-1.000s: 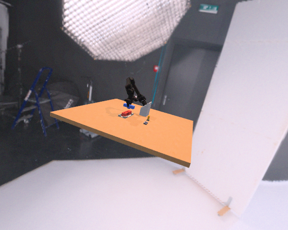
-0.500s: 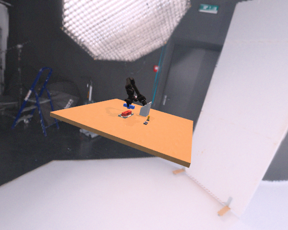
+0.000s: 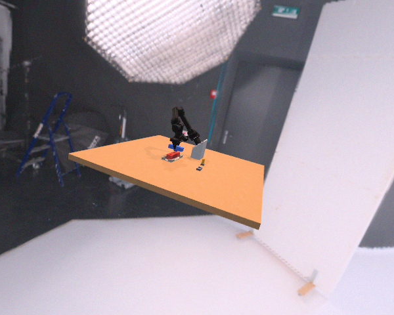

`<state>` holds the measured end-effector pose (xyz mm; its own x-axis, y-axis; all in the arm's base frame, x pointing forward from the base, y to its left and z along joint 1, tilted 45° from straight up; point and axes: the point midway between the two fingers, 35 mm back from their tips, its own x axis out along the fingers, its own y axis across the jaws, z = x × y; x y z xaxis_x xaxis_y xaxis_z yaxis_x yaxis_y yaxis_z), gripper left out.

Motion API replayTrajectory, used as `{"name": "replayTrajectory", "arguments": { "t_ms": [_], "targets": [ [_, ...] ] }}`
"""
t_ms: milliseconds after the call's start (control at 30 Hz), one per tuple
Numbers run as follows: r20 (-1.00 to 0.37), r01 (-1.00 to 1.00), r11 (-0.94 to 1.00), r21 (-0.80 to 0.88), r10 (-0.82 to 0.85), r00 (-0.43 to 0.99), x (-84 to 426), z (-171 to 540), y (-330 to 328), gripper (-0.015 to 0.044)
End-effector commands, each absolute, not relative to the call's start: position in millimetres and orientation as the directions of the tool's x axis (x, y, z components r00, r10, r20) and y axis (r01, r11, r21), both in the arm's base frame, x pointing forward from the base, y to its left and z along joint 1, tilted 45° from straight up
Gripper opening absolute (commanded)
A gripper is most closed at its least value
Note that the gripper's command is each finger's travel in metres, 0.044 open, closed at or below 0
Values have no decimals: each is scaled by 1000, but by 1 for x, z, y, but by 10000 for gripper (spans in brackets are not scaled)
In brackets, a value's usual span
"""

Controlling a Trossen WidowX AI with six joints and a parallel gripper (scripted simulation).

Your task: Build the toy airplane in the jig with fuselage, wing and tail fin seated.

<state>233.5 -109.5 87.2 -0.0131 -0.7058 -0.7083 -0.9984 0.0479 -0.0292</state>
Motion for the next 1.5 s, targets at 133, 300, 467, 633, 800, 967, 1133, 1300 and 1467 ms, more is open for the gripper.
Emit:
{"name": "replayTrajectory", "arguments": {
  "t_ms": [133, 300, 467, 633, 800, 967, 1133, 1300, 1467],
  "targets": [
    [-704, -999, 47, -26, -710, -15, 232, 79, -119, 195],
    [-703, -999, 47, -26, -711, -15, 232, 74, -124, 195],
    [-707, -998, 49, -28, -708, -15, 232, 75, -123, 175],
    [-707, -998, 49, -28, -708, -15, 232, 75, -123, 83],
    [-707, -998, 49, -28, -708, -15, 232, 75, -123, 109],
    [-707, -998, 49, -28, -708, -15, 232, 75, -123, 240],
    [-707, -998, 49, -28, -708, -15, 232, 75, -123, 371],
    [-707, -998, 49, -28, -708, -15, 232, 75, -123, 440],
    [-709, -998, 49, -28, -705, -14, 234, 81, -116, 440]
  ]
}}
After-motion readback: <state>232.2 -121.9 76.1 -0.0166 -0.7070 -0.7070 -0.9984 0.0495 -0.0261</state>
